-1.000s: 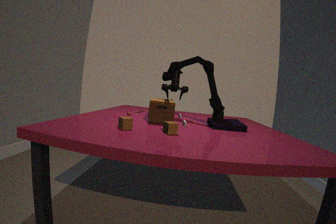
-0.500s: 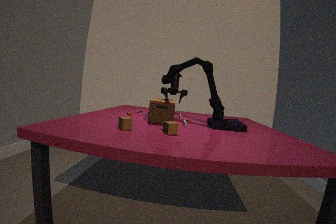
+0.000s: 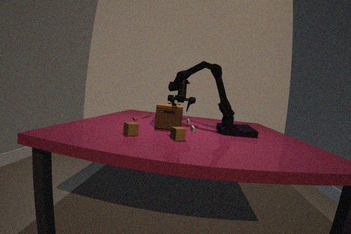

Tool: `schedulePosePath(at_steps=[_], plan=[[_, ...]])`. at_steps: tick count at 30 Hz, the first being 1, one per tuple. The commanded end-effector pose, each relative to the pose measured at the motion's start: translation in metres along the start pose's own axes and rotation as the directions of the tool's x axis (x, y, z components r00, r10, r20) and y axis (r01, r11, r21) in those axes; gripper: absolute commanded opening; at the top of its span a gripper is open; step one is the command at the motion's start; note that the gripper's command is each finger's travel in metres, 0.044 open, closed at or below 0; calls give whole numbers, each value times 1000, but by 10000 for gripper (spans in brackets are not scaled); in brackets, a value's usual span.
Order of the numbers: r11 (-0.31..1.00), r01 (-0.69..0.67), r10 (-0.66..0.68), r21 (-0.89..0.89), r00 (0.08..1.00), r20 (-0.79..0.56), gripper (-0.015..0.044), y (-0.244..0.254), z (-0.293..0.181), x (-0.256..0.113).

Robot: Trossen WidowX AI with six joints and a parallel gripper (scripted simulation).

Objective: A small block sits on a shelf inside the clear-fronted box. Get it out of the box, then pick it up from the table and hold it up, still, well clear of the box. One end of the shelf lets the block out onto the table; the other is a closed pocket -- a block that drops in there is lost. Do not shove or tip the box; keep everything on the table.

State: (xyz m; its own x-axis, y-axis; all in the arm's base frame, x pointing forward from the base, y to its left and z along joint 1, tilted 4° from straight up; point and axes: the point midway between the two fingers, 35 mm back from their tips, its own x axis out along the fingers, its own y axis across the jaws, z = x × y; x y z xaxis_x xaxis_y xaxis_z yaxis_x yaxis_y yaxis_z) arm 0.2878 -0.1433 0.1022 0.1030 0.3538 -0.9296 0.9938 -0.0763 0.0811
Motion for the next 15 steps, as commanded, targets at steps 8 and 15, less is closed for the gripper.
schedulePosePath(at_steps=[8,15], plan=[[1000,0,0,0,1000,-1,400,0,-12,4],[1000,1,-1,0,1000,-3,400,0,-27,10]])
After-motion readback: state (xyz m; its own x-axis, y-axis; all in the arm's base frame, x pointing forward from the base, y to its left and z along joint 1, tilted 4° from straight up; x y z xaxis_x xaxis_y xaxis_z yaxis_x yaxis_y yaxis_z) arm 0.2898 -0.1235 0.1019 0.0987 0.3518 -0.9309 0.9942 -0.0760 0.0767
